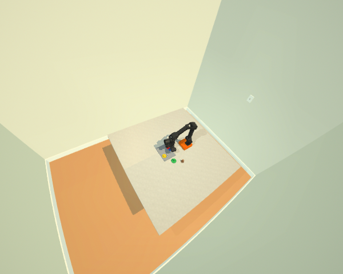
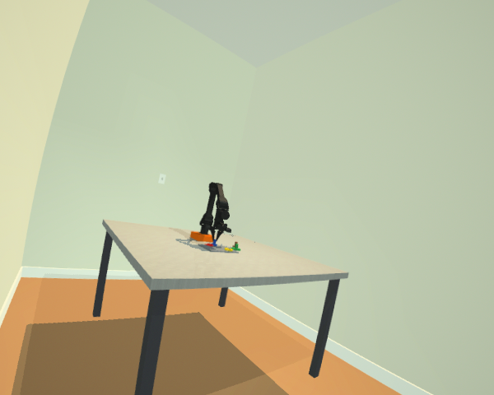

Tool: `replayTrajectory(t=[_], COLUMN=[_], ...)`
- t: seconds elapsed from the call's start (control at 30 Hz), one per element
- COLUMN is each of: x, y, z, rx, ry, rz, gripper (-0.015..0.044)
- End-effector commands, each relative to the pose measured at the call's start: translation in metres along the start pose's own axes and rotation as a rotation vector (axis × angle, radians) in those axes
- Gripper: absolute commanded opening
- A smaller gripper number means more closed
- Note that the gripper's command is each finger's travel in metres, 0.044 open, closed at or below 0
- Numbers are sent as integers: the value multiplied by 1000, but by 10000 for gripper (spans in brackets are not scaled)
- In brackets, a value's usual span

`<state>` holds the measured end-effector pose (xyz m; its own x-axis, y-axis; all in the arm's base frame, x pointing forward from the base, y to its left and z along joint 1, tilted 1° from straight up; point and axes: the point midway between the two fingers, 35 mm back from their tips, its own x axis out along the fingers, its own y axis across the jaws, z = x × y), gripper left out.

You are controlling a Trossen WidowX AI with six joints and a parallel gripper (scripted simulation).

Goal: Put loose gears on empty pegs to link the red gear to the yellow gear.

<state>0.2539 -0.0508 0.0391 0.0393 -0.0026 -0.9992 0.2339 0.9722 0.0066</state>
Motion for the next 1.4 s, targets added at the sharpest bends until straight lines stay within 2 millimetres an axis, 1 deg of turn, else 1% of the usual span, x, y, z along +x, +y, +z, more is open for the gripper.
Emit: replayTrajectory(t=[0.0, 0.07, 0.2, 0.37, 0.4, 0.5, 0.6, 0.77, 0.83, 0.87, 0.9, 0.97, 1.0, 1.1, 1.2, 1.23, 1.3, 1.33, 1.37], x=[2, 2, 2, 1, 0, -2, -14, -46, -47, -40, -40, -40, -40, -41, -41, -41, -40, -40, -40], y=[-1, -1, 0, 0, 0, 0, 0, 0, 0, 1, 4, 17, 27, 68, 111, 125, 151, 157, 160], z=[-1, 0, 0, 0, 0, 0, 0, -1, -1, -1, 0, 5, 8, 17, 17, 16, 12, 10, 10], rx=[86, 125, 106, 51, 29, -24, -52, -128, -132, -115, -120, -143, -162, -242, -331, -361, -413, -426, -431], ry=[2, 2, 2, 2, 2, 2, 2, 2, 2, 6, 3, -4, -8, -16, -9, -7, -3, -1, -1], rz=[1, 1, 1, 1, 1, 1, 1, 1, 1, 2, 1, 1, 2, 6, 10, 11, 13, 13, 13], gripper=[0, 0, 0, 131, 140, 140, 140, 140, 140, 166, 193, 245, 271, 350, 429, 440, 440, 440, 440])
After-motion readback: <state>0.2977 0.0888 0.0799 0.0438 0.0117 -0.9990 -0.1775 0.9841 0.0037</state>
